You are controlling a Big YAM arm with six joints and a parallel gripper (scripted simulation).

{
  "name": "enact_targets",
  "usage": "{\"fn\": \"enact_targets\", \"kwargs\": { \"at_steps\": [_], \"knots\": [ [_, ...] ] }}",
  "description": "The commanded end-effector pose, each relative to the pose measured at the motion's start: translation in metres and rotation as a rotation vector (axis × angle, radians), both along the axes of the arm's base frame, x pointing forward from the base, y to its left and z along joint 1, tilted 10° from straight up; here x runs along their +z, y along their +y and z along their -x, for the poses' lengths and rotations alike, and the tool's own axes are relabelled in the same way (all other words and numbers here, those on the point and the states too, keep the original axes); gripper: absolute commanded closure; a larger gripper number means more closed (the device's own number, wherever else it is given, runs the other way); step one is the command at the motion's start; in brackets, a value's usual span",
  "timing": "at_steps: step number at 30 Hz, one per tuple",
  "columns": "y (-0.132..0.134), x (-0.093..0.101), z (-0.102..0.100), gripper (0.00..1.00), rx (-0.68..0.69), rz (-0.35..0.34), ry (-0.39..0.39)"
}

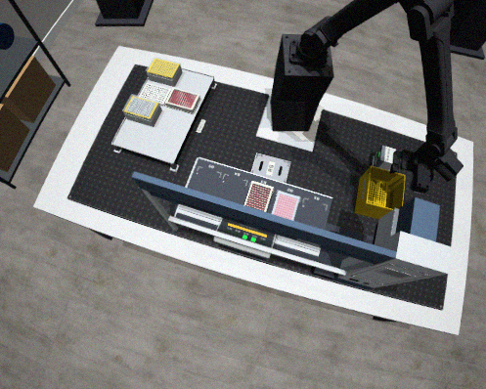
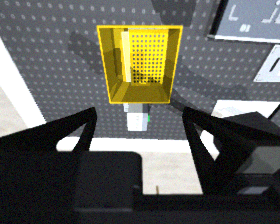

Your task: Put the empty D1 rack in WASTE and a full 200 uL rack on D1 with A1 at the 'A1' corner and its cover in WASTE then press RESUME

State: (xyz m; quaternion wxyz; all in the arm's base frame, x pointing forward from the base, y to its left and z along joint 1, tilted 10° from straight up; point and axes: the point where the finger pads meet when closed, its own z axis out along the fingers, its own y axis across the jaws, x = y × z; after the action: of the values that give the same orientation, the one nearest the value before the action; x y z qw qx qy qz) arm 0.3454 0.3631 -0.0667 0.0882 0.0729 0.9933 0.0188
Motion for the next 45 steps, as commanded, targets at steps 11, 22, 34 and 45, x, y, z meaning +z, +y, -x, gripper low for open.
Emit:
{"fn": "enact_targets", "kwargs": {
  "at_steps": [11,22,34,45],
  "knots": [
    [0.0032,-0.0066,0.0025,0.00,-0.006,0.012,0.008],
    [0.0075,-0.0114,0.0002,0.00,-0.108,-0.021,-0.003],
    [0.0062,-0.0115,-0.0005,0.00,-0.145,-0.026,0.000],
    [0.0062,-0.0115,-0.0005,0.00,-0.144,-0.026,0.000]
  ]
}}
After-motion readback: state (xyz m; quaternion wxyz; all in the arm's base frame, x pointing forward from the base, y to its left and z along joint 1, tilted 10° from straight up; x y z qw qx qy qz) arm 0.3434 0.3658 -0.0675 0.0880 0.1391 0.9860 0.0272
